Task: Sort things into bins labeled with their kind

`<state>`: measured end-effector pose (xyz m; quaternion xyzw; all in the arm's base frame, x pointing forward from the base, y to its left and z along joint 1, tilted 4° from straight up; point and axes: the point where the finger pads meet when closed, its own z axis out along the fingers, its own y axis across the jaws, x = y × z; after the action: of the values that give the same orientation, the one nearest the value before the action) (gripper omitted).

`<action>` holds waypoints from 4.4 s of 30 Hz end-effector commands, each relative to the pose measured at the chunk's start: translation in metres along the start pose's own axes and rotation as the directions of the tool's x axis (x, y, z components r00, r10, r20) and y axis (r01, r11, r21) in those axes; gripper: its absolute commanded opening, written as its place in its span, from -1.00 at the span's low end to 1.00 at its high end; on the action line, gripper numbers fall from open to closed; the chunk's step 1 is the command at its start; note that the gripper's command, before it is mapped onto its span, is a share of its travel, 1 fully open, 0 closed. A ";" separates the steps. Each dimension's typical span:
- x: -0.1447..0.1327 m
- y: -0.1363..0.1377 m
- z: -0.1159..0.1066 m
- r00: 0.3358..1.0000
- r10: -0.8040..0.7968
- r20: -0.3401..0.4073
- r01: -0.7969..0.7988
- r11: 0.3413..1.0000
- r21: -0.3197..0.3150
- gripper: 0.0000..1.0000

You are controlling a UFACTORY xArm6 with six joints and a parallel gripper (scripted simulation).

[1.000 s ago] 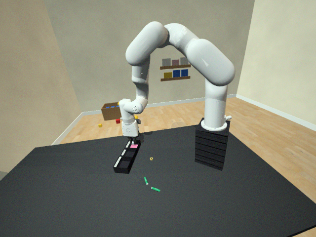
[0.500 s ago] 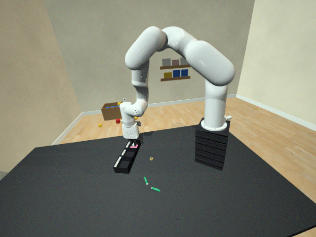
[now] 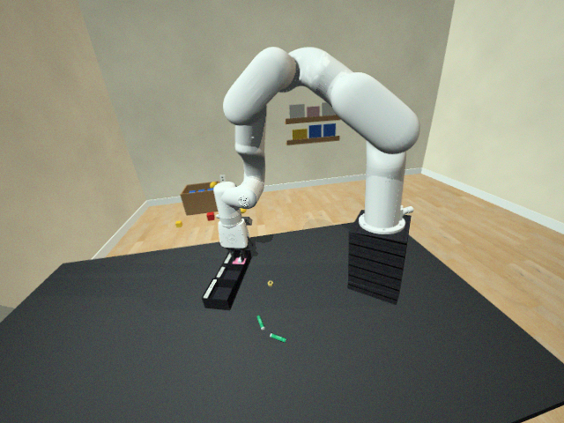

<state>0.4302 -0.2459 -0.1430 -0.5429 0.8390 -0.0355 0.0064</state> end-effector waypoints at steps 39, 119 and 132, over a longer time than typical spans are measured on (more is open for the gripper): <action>0.000 -0.002 -0.043 1.000 0.000 0.000 0.000 1.000 0.004 -0.42; -0.093 0.139 -0.044 0.765 -0.644 -0.001 0.644 0.765 0.002 -0.39; -0.093 0.139 -0.044 0.765 -0.644 -0.001 0.644 0.765 0.002 -0.39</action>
<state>0.3389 -0.1020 -0.1119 -0.7978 0.6024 -0.0210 0.0122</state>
